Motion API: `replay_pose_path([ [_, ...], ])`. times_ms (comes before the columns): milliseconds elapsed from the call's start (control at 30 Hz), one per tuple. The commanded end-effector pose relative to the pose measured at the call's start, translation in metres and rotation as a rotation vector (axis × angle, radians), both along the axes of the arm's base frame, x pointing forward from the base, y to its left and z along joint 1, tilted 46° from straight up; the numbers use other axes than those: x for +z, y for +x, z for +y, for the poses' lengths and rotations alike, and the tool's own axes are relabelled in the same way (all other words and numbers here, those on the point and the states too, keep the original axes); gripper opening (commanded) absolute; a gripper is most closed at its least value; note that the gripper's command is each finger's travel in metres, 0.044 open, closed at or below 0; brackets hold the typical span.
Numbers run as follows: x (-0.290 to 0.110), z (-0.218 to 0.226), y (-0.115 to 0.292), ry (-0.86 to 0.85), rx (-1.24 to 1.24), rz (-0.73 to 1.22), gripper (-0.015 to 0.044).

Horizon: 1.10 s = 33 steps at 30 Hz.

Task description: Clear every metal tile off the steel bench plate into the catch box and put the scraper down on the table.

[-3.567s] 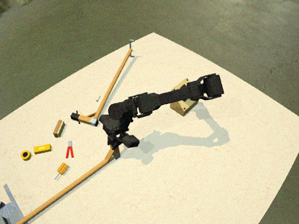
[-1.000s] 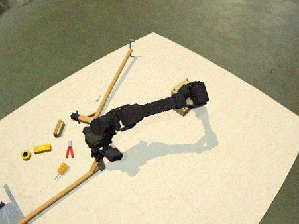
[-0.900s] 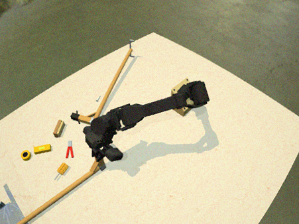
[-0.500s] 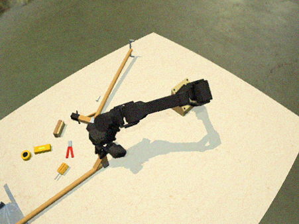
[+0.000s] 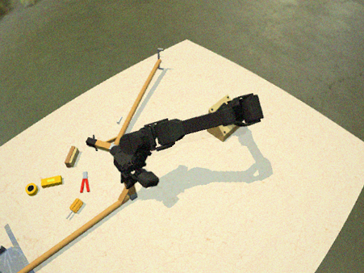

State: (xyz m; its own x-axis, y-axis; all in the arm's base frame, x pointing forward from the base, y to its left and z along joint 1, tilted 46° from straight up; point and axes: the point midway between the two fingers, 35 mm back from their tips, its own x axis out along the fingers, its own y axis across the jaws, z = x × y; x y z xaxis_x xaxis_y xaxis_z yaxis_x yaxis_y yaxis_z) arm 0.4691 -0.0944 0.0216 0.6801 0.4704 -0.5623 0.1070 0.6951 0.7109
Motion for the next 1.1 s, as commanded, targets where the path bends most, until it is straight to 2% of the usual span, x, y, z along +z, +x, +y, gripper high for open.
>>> replay_pose_path([
  [0,0.005,-0.006,-0.005,-0.006,-0.01,-0.015,0.0],
  [1067,0.007,-0.002,-0.055,-0.007,-0.012,-0.014,0.0],
])
